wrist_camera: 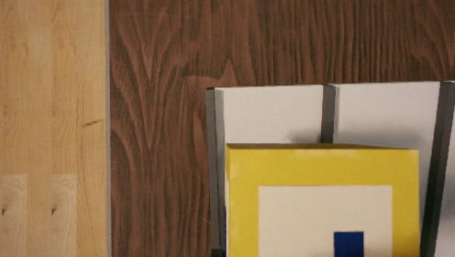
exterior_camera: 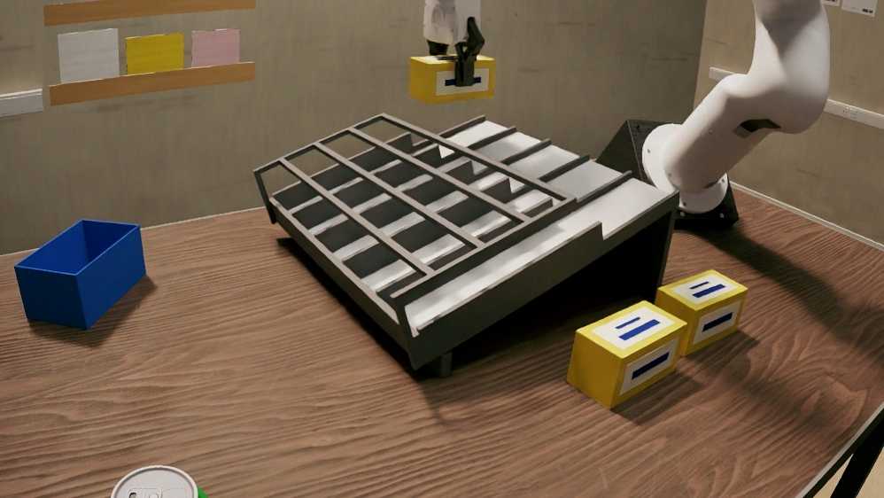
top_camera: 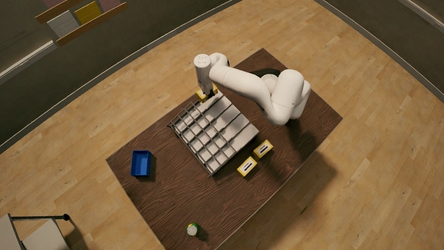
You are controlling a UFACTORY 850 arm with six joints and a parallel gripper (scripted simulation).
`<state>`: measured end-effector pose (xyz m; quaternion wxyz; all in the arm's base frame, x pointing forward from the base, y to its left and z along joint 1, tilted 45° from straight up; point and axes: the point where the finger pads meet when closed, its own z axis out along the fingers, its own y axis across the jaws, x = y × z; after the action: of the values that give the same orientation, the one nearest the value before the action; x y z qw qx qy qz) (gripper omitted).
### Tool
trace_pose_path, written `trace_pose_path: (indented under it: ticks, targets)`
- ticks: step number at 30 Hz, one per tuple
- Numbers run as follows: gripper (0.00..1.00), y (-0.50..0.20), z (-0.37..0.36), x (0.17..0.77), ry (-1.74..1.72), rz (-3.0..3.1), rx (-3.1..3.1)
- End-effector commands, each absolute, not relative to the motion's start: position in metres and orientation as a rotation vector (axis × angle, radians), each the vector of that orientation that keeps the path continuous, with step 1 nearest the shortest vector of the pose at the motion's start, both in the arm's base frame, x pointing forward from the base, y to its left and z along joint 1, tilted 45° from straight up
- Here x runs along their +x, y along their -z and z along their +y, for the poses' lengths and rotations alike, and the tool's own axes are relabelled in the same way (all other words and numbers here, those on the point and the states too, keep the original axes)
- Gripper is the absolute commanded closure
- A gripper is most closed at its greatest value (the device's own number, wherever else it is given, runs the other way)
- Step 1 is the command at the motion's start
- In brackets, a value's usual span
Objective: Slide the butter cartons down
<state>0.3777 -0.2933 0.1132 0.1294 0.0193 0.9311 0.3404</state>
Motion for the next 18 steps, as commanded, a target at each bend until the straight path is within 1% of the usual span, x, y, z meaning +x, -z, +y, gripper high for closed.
trace_pose_path:
  ticks: [1,18]
  targets:
    - [1.00,-0.1115,-0.2920,0.3788,-1.009,2.734,0.018]
    - [1.00,-0.1123,-0.2913,0.3793,-1.036,2.824,-0.033]
